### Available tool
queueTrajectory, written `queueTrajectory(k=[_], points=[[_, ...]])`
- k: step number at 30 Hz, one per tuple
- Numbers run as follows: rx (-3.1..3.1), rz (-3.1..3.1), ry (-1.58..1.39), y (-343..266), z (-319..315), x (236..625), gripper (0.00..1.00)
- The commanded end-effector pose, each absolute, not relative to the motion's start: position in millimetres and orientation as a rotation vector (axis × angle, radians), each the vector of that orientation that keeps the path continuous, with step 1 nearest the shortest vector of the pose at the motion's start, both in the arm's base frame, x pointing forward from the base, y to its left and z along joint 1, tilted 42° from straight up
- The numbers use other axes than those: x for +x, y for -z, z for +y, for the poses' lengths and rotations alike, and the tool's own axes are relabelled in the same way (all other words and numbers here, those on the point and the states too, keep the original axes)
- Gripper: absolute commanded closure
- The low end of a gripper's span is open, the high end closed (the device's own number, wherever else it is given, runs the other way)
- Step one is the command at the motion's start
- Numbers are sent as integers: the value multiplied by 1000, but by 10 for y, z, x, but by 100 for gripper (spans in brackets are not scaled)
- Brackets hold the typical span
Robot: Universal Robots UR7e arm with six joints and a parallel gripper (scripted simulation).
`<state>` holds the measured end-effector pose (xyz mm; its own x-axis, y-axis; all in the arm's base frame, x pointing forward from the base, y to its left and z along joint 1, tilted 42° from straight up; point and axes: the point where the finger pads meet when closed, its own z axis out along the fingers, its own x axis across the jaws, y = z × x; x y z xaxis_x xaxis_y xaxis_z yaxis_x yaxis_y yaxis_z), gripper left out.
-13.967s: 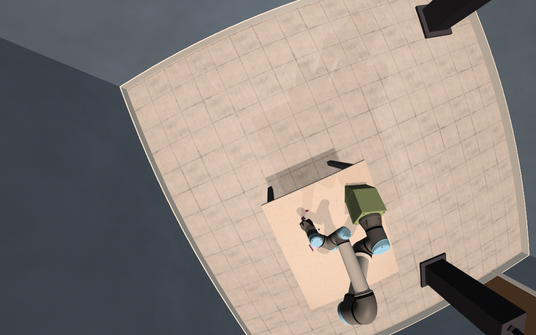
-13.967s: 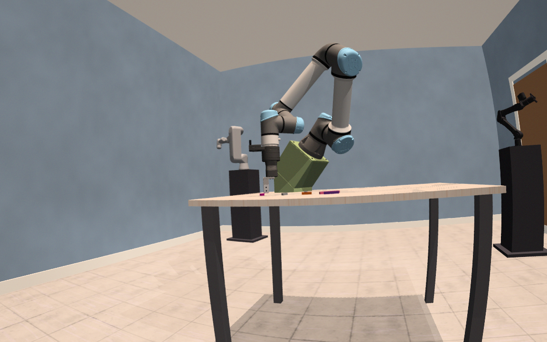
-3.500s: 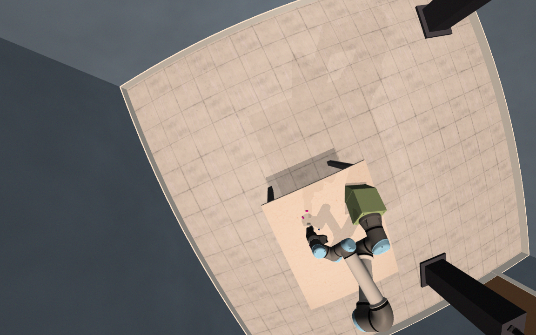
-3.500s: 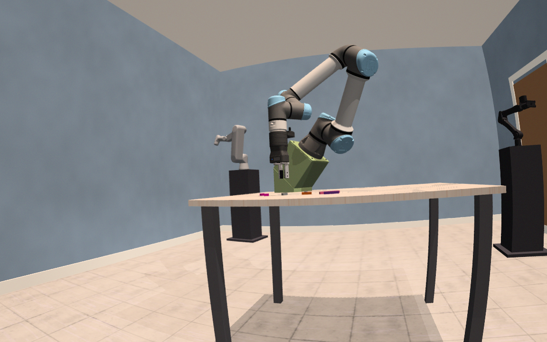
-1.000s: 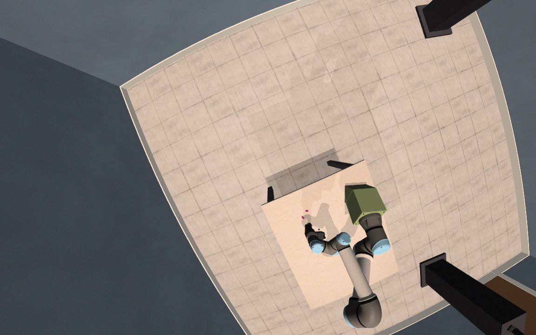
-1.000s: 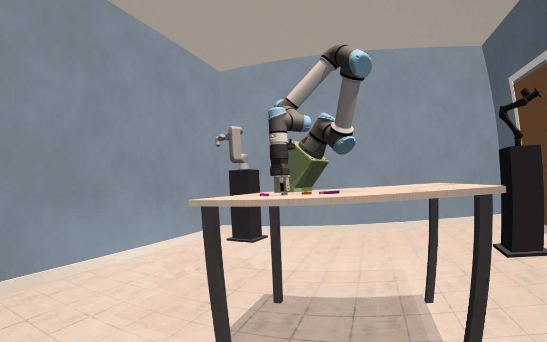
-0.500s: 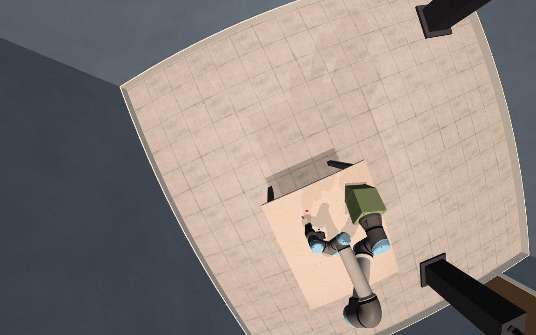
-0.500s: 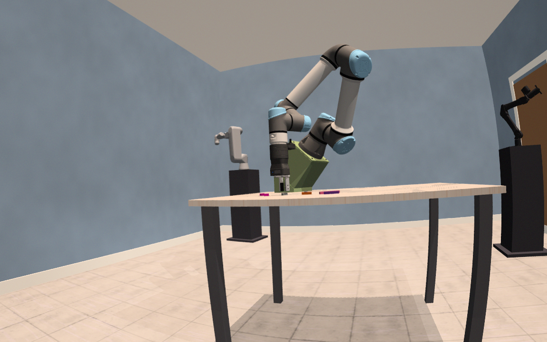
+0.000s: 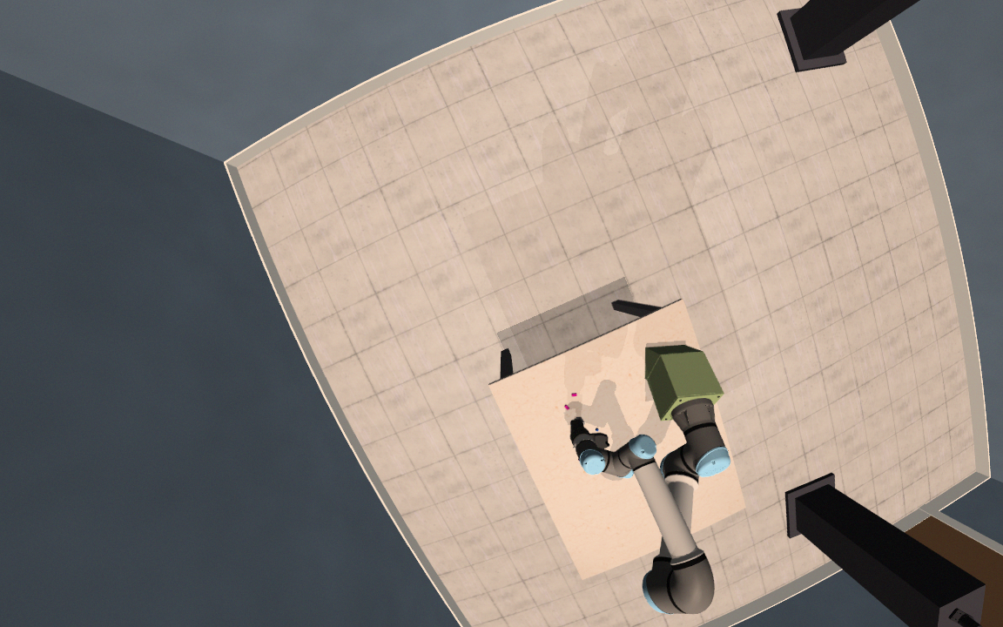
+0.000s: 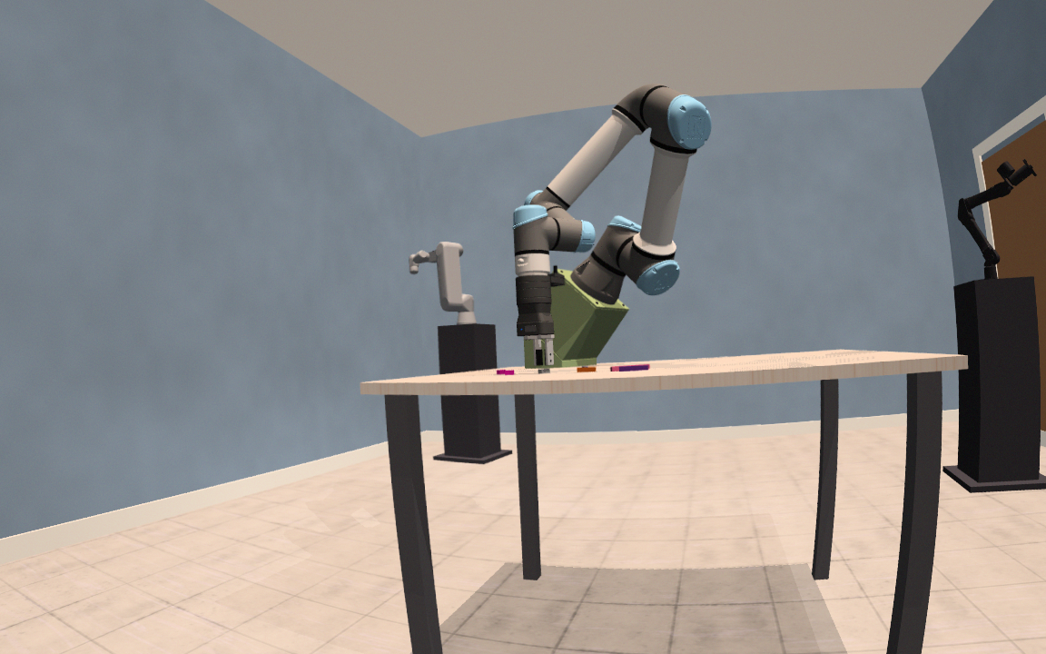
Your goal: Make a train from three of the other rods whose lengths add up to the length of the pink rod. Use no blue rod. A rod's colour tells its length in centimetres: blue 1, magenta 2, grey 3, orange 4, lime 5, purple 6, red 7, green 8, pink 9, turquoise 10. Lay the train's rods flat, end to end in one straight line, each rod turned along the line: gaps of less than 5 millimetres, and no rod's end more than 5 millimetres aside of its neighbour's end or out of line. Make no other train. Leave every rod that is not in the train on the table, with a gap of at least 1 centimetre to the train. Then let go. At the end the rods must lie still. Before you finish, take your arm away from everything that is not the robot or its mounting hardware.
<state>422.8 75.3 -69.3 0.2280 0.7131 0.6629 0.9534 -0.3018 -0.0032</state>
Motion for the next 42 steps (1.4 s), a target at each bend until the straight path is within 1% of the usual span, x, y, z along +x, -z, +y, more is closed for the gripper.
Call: queueTrajectory(k=[1,42], points=[[-2099,-1535,793,691,750,4231,46],[-2099,-1535,793,818,857,4265,46]])
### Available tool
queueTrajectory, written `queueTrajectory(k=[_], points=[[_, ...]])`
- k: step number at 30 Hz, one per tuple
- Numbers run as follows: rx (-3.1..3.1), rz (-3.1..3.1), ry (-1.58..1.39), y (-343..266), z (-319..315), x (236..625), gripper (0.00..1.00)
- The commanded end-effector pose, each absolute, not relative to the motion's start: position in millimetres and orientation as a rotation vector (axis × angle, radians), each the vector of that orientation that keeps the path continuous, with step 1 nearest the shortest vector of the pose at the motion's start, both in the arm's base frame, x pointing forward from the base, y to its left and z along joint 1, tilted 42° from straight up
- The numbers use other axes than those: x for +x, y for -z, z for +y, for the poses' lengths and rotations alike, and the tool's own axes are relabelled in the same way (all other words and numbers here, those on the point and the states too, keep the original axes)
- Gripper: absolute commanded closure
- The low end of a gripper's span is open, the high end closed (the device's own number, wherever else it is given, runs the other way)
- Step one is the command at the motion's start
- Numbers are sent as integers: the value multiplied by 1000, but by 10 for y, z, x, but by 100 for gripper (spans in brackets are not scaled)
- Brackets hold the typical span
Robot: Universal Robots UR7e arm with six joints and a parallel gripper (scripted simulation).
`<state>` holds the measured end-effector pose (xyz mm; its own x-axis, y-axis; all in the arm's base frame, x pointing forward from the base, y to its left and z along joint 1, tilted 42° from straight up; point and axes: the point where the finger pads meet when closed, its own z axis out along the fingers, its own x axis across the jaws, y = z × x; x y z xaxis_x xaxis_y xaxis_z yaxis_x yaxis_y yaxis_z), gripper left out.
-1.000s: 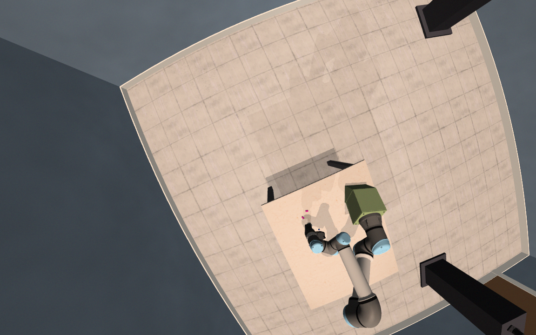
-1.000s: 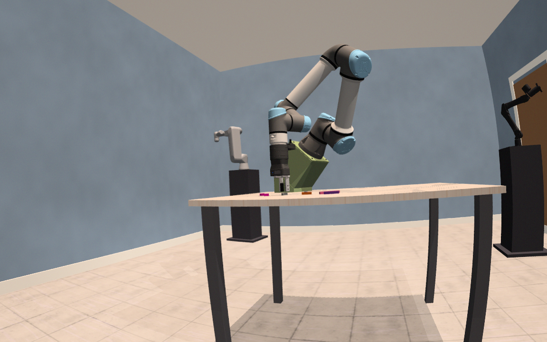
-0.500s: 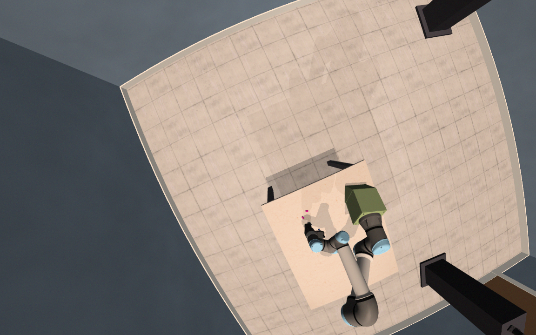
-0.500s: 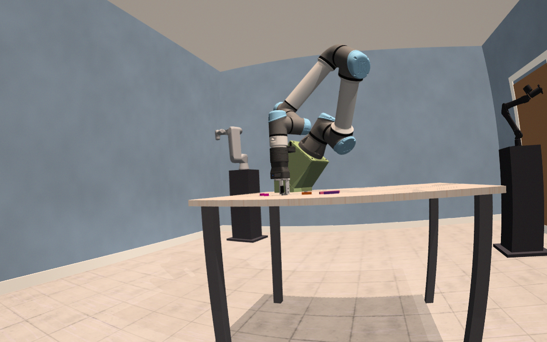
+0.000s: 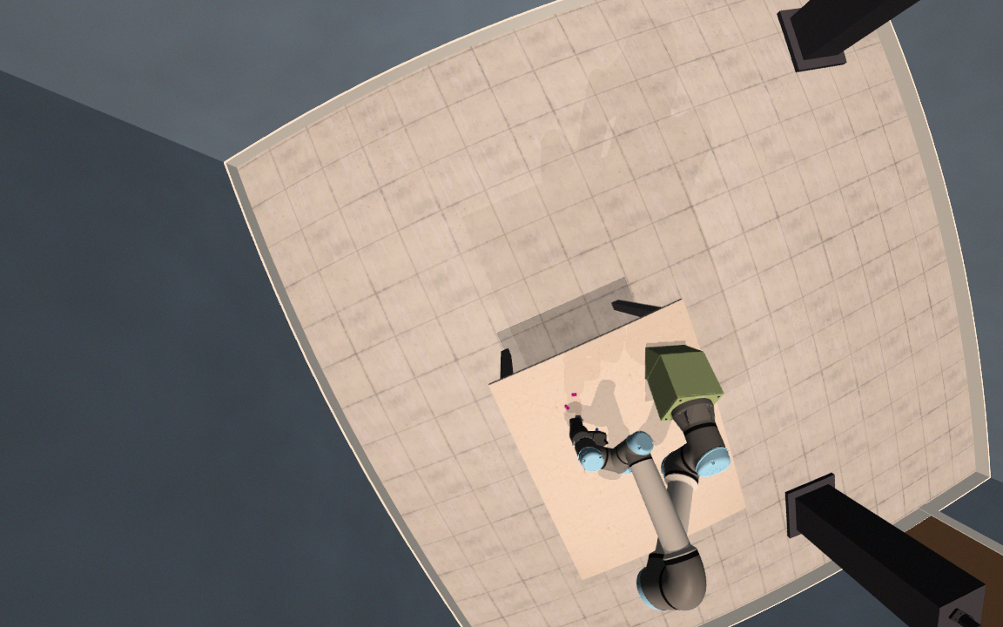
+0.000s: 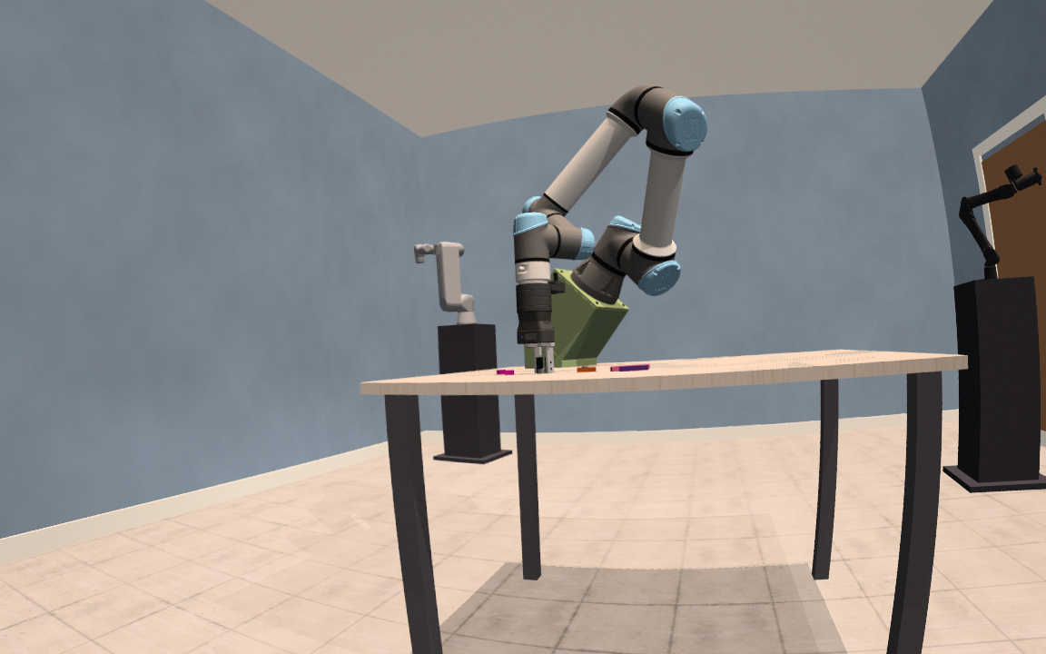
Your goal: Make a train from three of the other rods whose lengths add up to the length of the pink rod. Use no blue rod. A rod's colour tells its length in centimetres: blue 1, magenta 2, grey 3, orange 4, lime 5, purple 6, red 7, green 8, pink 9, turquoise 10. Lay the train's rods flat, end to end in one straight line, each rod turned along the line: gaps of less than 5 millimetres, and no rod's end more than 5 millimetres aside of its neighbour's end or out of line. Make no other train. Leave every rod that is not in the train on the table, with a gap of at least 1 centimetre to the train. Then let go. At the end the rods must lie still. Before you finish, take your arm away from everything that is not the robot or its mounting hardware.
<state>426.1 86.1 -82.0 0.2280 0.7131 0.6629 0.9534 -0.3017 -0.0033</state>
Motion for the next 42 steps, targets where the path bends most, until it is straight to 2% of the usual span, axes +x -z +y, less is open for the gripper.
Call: queueTrajectory(k=[1,28,29,42], points=[[-2099,-1535,793,818,857,4265,46],[-2099,-1535,793,818,857,4265,46],[-2099,-1535,793,818,857,4265,76],[-2099,-1535,793,818,857,4265,76]])
